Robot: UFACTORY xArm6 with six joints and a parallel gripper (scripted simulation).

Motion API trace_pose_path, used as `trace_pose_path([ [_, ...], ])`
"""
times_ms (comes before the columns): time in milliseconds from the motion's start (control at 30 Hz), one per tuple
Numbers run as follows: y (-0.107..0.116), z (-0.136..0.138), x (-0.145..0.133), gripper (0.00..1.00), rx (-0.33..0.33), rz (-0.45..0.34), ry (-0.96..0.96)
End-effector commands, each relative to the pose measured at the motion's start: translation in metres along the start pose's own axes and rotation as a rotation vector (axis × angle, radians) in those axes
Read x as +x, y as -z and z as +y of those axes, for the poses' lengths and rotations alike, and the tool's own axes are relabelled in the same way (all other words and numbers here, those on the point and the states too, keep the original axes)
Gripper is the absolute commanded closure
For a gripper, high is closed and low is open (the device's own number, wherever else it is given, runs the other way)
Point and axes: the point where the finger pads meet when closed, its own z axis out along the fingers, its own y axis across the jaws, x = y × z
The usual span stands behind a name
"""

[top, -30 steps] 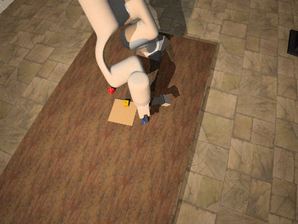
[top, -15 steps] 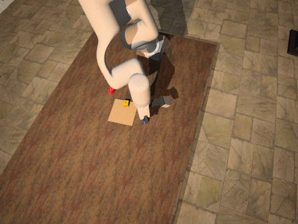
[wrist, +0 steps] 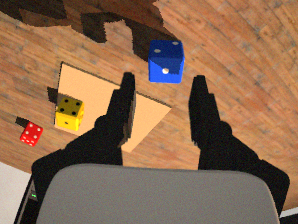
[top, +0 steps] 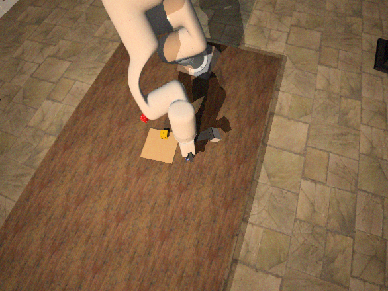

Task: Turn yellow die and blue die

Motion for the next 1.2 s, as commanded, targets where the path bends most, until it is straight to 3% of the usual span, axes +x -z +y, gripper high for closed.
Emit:
trace_pose_path([
  [0,-0.0079,0.0016,-0.0006,0.53,-0.003,-0.001,-0.001],
  [1167,-0.0166,0.0015,-0.0008,0.53,-0.003,-0.001,-0.001],
])
